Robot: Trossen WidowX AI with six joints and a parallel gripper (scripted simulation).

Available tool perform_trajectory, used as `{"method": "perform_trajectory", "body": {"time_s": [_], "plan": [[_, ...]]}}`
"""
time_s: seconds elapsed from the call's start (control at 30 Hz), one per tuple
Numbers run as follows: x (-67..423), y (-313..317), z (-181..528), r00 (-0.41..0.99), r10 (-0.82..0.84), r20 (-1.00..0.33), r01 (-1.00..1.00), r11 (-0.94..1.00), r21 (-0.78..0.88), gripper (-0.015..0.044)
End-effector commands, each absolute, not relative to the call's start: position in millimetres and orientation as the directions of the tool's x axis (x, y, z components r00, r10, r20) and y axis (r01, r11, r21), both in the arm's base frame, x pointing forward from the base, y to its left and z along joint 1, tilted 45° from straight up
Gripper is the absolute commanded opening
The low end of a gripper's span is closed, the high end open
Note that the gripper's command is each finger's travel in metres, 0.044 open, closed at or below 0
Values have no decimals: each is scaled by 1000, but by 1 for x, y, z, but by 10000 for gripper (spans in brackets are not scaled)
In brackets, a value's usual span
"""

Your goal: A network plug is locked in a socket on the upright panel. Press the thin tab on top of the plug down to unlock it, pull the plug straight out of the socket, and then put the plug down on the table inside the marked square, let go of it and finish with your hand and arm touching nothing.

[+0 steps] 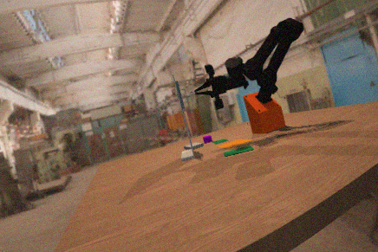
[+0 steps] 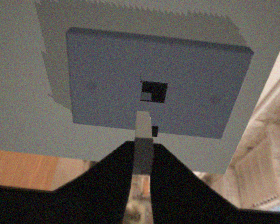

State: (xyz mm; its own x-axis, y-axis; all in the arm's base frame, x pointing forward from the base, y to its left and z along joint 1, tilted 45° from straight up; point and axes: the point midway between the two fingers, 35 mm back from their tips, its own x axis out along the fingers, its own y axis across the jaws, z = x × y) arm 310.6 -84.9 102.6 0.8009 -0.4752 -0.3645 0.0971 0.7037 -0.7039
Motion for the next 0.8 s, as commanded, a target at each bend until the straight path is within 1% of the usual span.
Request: {"method": "perform_trajectory", "body": {"time_s": [0.0,0.77], "plan": [[308,-85,104,800,-479,-361,105,705,-701,0],[300,-82,106,800,-479,-362,105,705,-701,0]]}}
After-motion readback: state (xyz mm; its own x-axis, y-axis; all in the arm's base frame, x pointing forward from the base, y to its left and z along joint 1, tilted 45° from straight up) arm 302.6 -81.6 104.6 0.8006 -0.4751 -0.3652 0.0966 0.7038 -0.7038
